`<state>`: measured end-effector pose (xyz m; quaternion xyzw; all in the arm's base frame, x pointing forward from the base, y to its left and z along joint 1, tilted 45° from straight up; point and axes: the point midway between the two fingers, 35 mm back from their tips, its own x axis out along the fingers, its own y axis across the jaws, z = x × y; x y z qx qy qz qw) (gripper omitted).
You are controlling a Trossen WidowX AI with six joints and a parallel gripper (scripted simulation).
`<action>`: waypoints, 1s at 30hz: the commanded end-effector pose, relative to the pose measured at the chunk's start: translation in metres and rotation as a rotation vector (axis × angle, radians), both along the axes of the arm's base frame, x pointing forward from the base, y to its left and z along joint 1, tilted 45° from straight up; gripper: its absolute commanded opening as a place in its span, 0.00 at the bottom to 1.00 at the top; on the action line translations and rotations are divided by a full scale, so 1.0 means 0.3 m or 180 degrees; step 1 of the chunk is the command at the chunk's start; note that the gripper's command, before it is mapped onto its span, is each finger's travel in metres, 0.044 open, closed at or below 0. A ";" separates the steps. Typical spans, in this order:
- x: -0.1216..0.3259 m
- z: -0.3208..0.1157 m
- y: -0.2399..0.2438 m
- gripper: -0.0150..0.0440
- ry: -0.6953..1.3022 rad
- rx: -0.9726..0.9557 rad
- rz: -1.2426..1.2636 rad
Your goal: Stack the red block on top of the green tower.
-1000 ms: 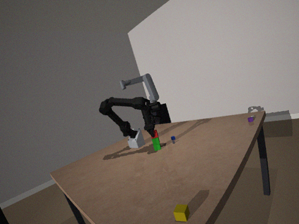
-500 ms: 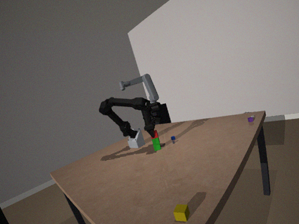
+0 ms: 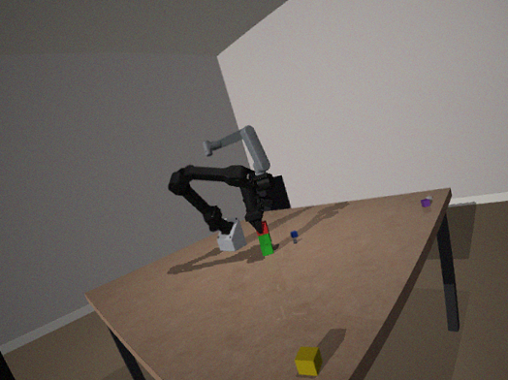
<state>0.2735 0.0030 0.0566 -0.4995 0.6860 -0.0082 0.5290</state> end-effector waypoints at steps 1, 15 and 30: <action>0.000 0.000 0.000 0.61 0.0000 0.0000 -0.0001; 0.000 0.000 0.000 1.00 0.0000 0.0000 -0.0001; 0.000 0.000 0.000 1.00 0.0000 0.0000 -0.0001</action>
